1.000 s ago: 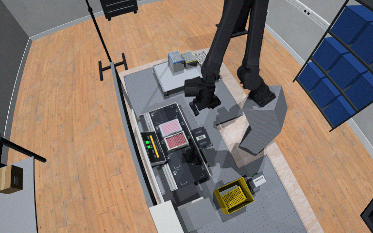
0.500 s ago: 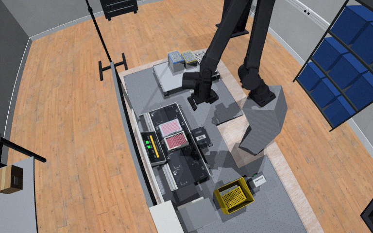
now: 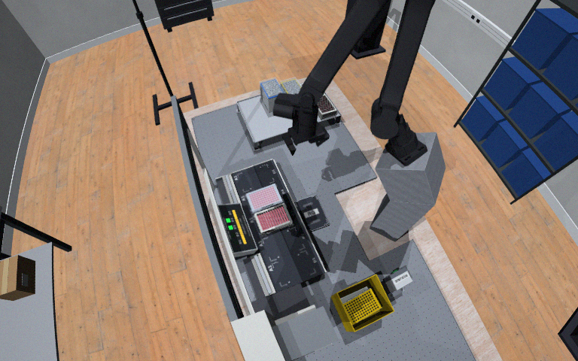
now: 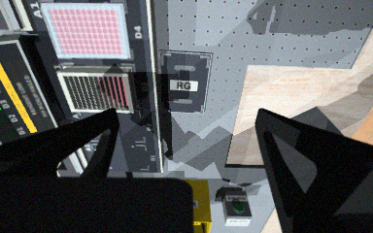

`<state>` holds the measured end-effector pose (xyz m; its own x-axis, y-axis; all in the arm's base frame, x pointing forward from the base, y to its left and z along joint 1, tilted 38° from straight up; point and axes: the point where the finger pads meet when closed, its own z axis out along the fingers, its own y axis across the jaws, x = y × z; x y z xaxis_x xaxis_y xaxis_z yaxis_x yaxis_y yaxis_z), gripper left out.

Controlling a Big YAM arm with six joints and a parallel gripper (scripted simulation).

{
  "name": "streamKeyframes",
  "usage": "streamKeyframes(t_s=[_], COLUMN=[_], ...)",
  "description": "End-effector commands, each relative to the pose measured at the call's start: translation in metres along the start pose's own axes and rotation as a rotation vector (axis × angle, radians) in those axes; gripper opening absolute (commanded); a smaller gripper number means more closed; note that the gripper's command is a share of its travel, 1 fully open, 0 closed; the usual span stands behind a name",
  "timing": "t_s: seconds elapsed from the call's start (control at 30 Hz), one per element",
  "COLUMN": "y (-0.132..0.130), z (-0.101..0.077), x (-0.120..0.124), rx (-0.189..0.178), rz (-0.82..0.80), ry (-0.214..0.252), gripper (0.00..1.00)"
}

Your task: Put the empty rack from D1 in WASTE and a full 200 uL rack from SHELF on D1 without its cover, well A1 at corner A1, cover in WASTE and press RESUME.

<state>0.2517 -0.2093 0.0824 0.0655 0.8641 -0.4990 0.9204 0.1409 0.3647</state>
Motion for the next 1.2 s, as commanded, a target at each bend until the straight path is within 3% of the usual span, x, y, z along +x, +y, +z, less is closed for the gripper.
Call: streamKeyframes(t_s=[0.0, 0.07, 0.1, 0.27, 0.3, 0.77, 0.97, 1.1, 1.17], y=[0.007, 0.002, -0.003, -0.002, 0.006, 0.003, 0.002, -0.003, 0.002], z=[-0.002, 0.0, 0.002, 0.002, -0.002, -0.003, -0.003, -0.002, -0.004], x=[-0.024, -0.02, -0.007, -0.007, -0.029, -0.102, -0.118, -0.101, -0.107], rx=[0.002, 0.009, 0.016, 0.015, 0.001, 0.0, 0.0, 0.004, -0.003], rz=[-0.037, -0.039, -0.056, -0.058, -0.017, -0.004, -0.004, -0.017, -0.018], ry=[-0.014, -0.008, 0.013, 0.011, -0.015, -0.019, -0.02, 0.0, -0.009], gripper=[0.99, 0.99, 0.99, 0.99, 0.99, 0.99, 0.99, 0.99, 0.99])
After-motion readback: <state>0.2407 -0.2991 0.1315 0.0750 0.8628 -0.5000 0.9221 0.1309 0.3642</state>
